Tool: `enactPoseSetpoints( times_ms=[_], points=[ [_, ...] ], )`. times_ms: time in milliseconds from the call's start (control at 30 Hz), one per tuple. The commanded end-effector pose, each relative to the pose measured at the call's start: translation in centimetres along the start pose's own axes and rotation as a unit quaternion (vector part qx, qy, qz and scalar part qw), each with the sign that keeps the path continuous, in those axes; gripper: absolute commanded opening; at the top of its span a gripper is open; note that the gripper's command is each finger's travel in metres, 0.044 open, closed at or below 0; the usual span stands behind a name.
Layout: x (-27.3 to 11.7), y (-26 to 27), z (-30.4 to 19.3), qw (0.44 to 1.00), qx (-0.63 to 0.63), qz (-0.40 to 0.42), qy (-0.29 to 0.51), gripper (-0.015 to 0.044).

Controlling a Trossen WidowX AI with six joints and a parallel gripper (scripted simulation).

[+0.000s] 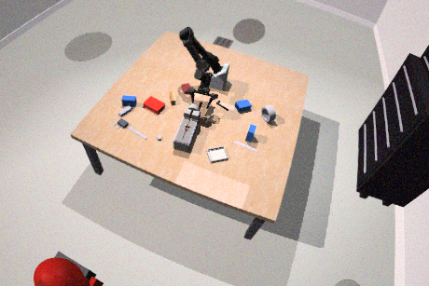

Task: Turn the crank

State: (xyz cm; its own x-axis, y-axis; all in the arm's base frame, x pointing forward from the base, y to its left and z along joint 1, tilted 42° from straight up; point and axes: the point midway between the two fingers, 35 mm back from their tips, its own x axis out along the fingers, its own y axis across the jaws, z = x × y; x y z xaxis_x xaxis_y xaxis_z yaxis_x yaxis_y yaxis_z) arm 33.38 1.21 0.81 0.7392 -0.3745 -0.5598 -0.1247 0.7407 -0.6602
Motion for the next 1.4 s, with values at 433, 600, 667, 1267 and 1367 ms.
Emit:
enactPoseSetpoints(
  times_ms=[433,600,667,1267,1367],
  points=[
    [-5.0,0.3,5.7,1.0,0.003,0.003,0.0,0.044],
    [-7.8,0.1,7.8,1.0,0.002,0.002,-0.001,0.044],
    [-8.2,0.0,8.1,1.0,0.002,0.002,-0.002,0.044],
    [-2.3,-2.1,15.3,1.0,0.023,-0.015,0.012,0.044],
    [-1.0,-2.6,16.3,0.999,0.027,-0.019,0.014,0.044]
  ],
)
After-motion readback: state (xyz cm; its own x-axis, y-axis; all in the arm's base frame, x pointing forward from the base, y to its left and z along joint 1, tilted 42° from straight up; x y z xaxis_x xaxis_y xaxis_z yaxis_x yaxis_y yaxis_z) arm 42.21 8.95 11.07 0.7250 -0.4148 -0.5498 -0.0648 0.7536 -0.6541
